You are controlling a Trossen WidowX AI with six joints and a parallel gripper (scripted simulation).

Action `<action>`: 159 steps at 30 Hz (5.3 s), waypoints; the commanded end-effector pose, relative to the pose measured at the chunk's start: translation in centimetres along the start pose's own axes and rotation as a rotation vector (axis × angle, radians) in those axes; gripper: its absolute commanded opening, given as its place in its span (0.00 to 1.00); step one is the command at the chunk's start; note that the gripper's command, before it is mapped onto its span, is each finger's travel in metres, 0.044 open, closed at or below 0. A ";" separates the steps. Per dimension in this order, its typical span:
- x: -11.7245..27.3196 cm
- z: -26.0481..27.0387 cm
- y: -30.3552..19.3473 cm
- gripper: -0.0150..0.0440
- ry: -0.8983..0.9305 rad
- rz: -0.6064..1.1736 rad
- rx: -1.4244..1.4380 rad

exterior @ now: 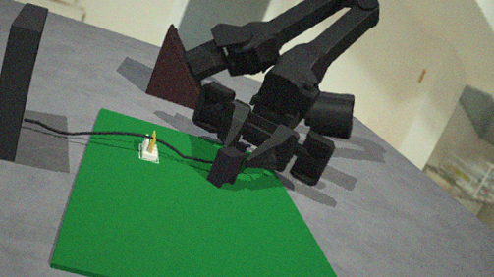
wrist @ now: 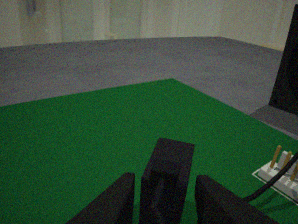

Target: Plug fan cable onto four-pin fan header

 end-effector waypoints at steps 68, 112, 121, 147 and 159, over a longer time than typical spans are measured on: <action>9.5 0.6 4.4 0.80 -0.088 0.046 0.099; 6.0 0.9 7.0 1.00 -0.552 0.740 0.512; 5.3 1.0 7.9 1.00 -0.550 0.919 0.493; 2.9 1.6 11.8 1.00 -0.313 1.307 0.276; 1.5 1.5 14.5 1.00 -0.112 1.371 0.125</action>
Point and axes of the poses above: the point midway between the two fingers, 35 mm back from their tips, its own x axis back along the fingers, its own z axis across the jaws, y = z × x, the point moved 7 cm from there along x, back along the fingers, and after that the axes turned 5 degrees about -x, right-handed, at the moved point
